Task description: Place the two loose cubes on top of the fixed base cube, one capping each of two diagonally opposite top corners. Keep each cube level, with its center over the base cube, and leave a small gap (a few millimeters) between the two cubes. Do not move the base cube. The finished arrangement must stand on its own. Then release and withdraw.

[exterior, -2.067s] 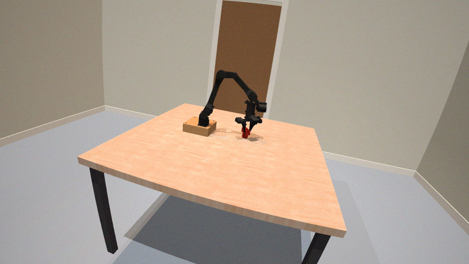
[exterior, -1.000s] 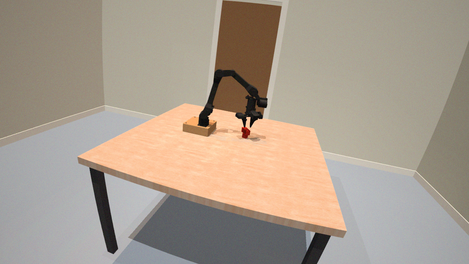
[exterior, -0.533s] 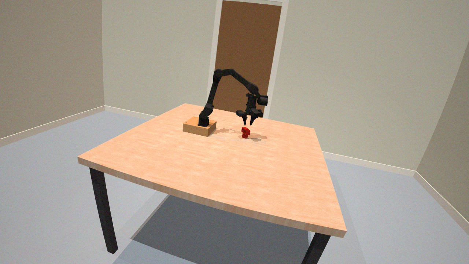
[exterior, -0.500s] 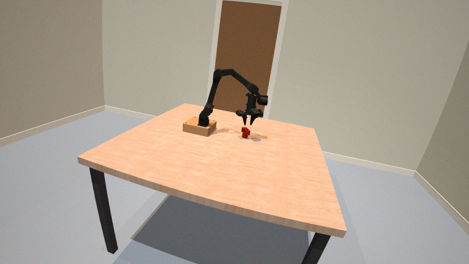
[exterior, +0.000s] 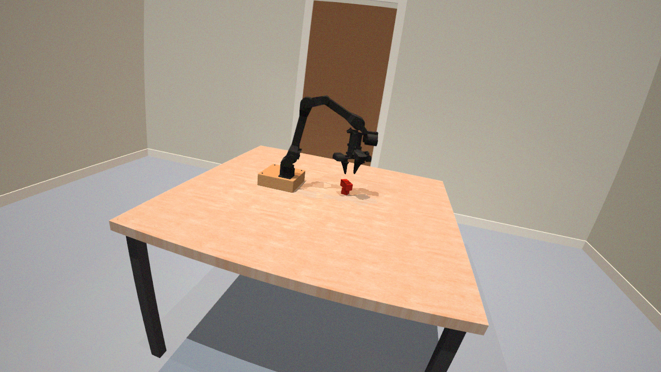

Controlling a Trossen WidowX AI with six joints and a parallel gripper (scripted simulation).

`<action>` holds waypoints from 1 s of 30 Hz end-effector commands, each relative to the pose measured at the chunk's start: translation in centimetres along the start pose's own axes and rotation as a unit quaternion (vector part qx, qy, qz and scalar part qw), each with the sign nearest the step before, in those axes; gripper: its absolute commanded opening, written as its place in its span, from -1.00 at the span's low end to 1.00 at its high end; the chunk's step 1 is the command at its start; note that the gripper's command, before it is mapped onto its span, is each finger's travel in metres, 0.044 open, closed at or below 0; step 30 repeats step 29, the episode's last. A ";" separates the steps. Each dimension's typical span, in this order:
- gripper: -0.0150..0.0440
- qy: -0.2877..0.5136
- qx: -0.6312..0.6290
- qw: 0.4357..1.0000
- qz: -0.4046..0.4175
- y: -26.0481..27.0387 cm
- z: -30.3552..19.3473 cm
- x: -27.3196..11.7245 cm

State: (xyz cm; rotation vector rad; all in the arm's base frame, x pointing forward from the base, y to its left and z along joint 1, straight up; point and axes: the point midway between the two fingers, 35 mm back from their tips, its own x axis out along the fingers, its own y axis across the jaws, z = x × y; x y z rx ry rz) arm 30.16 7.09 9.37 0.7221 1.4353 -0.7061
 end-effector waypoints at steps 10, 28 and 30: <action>0.86 0.000 0.000 1.000 0.001 0.0 0.0 -1.2; 0.86 0.007 0.000 1.000 0.000 3.2 -14.2 -1.4; 0.86 0.007 0.000 1.000 0.000 3.2 -14.2 -1.4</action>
